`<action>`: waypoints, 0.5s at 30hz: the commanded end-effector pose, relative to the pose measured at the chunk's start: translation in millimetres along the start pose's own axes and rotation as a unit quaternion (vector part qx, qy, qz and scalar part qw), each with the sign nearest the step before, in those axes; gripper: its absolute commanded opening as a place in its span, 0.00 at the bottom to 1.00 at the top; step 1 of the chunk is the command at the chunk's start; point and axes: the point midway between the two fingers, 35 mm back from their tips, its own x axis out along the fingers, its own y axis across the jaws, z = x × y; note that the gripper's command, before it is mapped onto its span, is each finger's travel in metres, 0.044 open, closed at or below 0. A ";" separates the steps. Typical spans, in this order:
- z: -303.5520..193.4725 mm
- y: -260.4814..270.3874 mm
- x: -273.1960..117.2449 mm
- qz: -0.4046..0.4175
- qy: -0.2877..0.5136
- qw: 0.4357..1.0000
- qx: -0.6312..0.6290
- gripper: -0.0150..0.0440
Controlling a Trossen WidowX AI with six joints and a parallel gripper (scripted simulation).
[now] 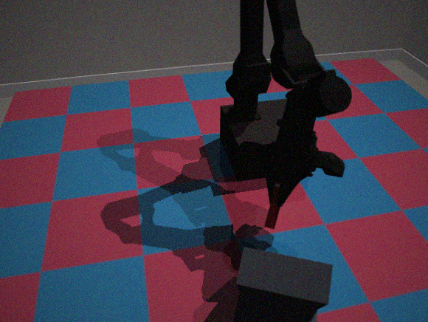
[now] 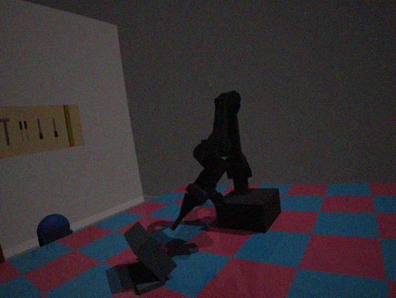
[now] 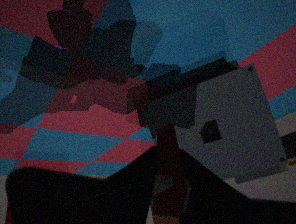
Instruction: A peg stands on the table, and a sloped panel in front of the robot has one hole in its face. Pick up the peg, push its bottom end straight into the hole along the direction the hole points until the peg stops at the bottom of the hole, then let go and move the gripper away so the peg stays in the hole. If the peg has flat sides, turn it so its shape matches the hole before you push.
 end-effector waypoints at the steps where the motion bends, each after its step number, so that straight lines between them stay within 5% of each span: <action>1: 1.4 -1.6 -2.9 -0.008 0.010 1.000 -0.023 0.25; 15: 6.7 -8.1 -11.7 -0.034 0.038 0.994 -0.093 0.25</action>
